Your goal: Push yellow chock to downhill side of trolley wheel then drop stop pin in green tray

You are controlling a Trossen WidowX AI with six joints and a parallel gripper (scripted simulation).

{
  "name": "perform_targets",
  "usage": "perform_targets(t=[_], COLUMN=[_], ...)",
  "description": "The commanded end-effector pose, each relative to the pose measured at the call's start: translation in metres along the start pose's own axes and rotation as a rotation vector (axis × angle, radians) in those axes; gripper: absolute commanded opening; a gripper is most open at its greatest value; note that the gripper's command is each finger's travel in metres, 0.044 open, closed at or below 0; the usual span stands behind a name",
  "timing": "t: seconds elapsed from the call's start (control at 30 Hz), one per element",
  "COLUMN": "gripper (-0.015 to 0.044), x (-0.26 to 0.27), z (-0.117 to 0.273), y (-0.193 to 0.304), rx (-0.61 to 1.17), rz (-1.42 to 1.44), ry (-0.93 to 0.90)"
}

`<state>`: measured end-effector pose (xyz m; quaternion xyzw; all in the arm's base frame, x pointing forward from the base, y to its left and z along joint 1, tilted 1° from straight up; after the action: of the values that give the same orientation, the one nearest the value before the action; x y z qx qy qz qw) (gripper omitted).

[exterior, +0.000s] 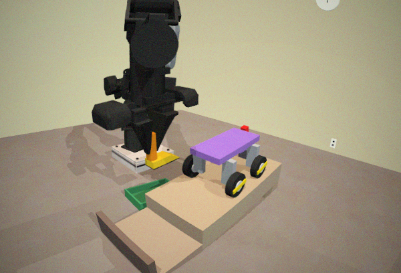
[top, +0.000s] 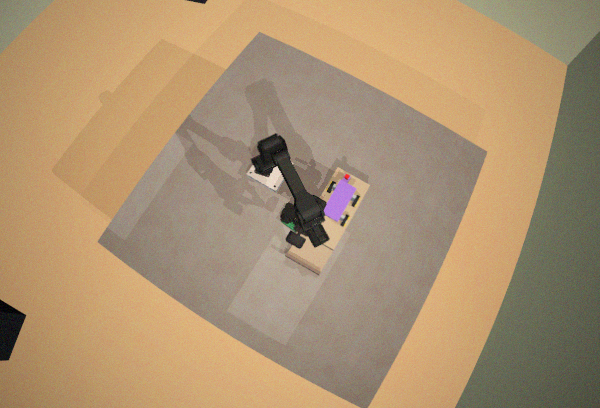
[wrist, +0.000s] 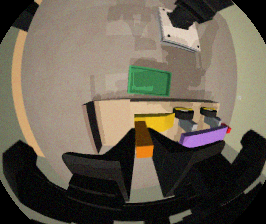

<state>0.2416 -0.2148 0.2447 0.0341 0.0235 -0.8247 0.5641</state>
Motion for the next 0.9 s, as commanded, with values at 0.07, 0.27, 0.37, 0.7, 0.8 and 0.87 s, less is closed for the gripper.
perform_targets(t=[0.07, 0.27, 0.37, 0.7, 0.8, 0.87], gripper=[0.0, 0.0, 0.0, 0.0, 0.0, 0.0], x=[0.0, 0.001, 0.001, 0.0, -0.001, -0.001], z=[-0.008, -0.024, -0.032, -0.057, -0.063, -0.064], y=[0.002, 0.002, 0.002, 0.002, 0.003, 0.003], rx=[0.005, 0.005, 0.005, 0.005, 0.005, 0.005], rz=[-0.003, -0.003, -0.003, -0.003, -0.003, -0.003], ry=[0.003, 0.003, 0.003, 0.003, 0.003, 0.003])
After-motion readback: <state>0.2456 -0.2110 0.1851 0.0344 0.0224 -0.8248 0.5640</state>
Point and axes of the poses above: the point midway between the two fingers, 35 mm back from their tips, its own z axis back along the fingers, its own x axis across the jaws, y = z × x, the point moved 9 cm from there along z, back along the fingers, and after that the axes turned 10 degrees about -z, right-handed, at the moved point
